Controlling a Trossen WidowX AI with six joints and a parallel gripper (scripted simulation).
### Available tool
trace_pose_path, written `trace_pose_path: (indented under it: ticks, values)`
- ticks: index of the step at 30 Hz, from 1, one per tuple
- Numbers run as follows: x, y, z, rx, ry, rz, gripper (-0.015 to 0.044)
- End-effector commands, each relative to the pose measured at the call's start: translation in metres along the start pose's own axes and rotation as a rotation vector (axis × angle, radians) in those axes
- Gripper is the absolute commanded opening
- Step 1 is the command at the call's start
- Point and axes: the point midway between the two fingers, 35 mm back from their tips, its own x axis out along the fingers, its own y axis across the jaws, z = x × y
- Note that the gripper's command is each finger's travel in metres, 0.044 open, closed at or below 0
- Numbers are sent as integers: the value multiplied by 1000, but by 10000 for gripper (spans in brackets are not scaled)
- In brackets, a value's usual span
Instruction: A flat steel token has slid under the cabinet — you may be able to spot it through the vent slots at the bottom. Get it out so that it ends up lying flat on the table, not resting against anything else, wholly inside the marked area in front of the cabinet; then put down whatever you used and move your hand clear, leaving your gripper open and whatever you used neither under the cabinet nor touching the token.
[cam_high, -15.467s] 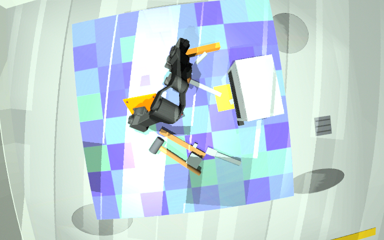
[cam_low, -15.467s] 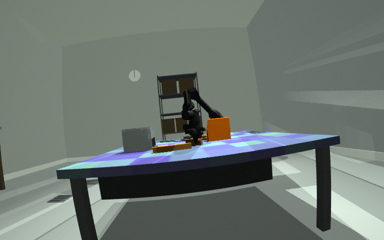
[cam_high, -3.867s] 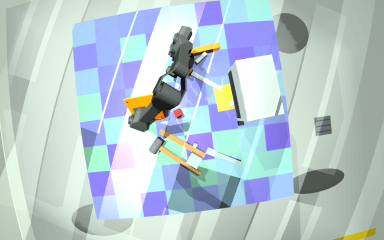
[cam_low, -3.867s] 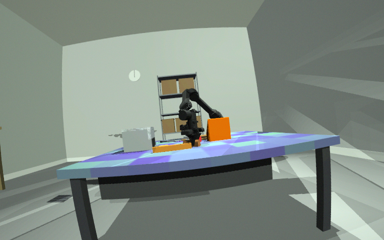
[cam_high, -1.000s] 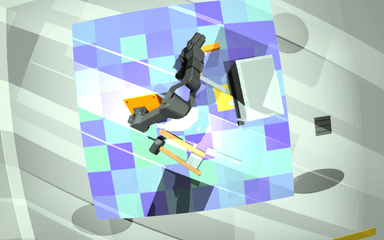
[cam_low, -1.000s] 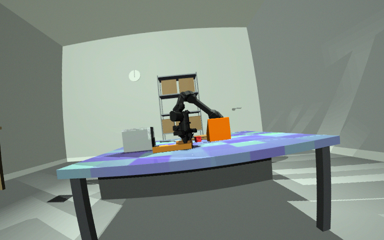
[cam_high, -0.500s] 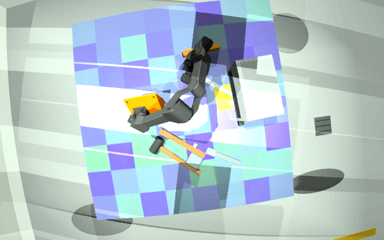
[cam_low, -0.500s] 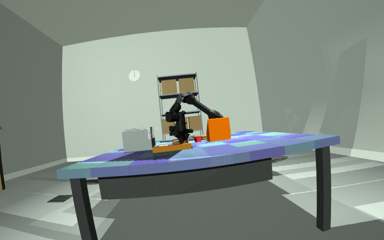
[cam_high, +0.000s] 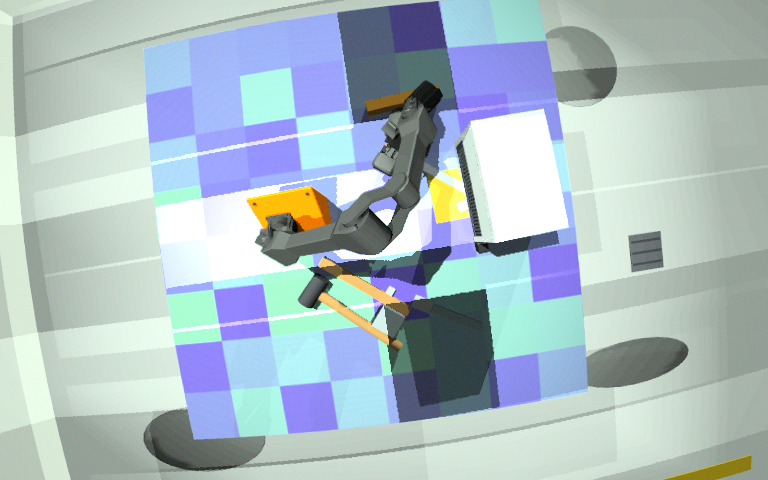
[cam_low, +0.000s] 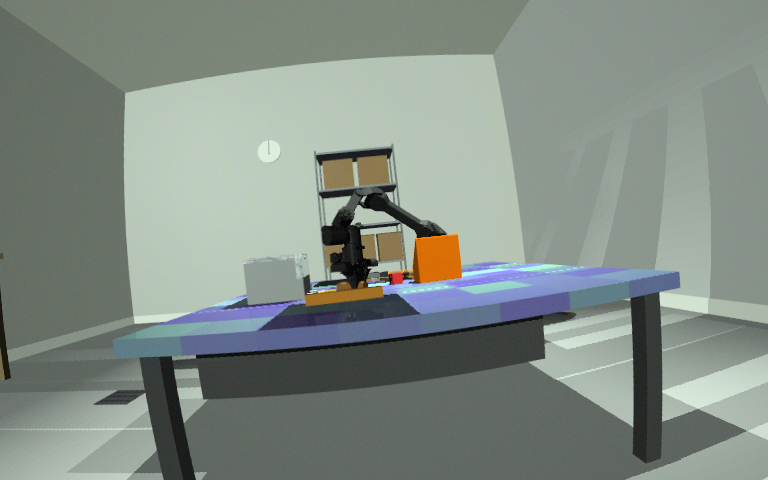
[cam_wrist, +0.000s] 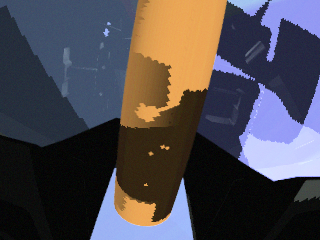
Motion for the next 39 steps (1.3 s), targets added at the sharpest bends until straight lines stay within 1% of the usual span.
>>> trace_pose_path:
  ticks: [1, 12, 32, 39]
  values:
    - [0, 1, 11, 6, -3, 1, 0]
    - [0, 1, 33, 6, -4, 0, 0]
    - [1, -13, 33, 6, -4, 0, 0]
    - [2, -12, 21, 6, -3, 0, 0]
